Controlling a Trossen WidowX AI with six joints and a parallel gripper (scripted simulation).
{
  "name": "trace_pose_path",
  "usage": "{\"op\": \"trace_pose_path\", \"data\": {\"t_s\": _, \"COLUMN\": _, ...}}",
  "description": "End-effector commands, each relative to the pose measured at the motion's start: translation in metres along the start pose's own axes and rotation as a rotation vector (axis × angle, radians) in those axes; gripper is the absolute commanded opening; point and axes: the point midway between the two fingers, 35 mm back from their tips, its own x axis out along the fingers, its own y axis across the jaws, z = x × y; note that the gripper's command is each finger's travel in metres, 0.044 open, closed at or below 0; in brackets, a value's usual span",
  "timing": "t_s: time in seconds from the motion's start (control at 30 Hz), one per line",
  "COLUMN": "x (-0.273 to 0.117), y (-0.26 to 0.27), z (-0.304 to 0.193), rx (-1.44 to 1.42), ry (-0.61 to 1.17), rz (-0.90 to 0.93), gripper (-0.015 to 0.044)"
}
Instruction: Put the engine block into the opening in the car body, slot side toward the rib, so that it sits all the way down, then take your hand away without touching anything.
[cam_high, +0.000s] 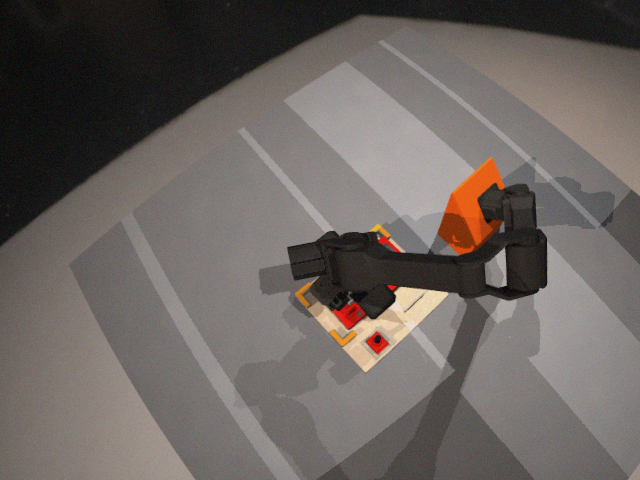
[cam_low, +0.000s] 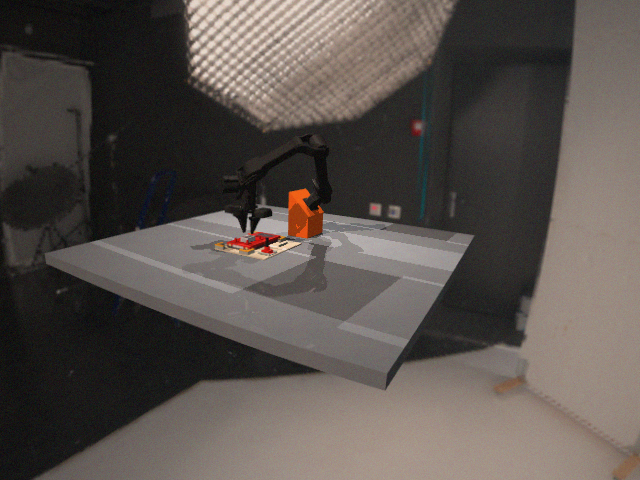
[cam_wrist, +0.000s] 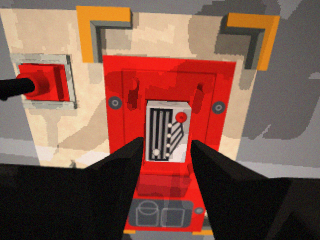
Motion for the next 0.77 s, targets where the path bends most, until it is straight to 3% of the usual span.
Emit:
{"op": "trace_pose_path", "data": {"t_s": 0.0, "x": -0.0004, "y": -0.0003, "z": -0.0001, "rx": -0.006, "ry": 0.002, "rz": -0.003, "gripper": 0.0072}}
{"op": "trace_pose_path", "data": {"t_s": 0.1, "x": -0.0004, "y": -0.0003, "z": -0.0001, "rx": -0.006, "ry": 0.002, "rz": -0.003, "gripper": 0.0000}}
{"op": "trace_pose_path", "data": {"t_s": 0.7, "x": -0.0004, "y": -0.0003, "z": -0.0001, "rx": -0.006, "ry": 0.002, "rz": -0.003, "gripper": 0.0000}}
{"op": "trace_pose_path", "data": {"t_s": 0.73, "x": -0.0004, "y": -0.0003, "z": -0.0001, "rx": -0.006, "ry": 0.002, "rz": -0.003, "gripper": 0.0026}}
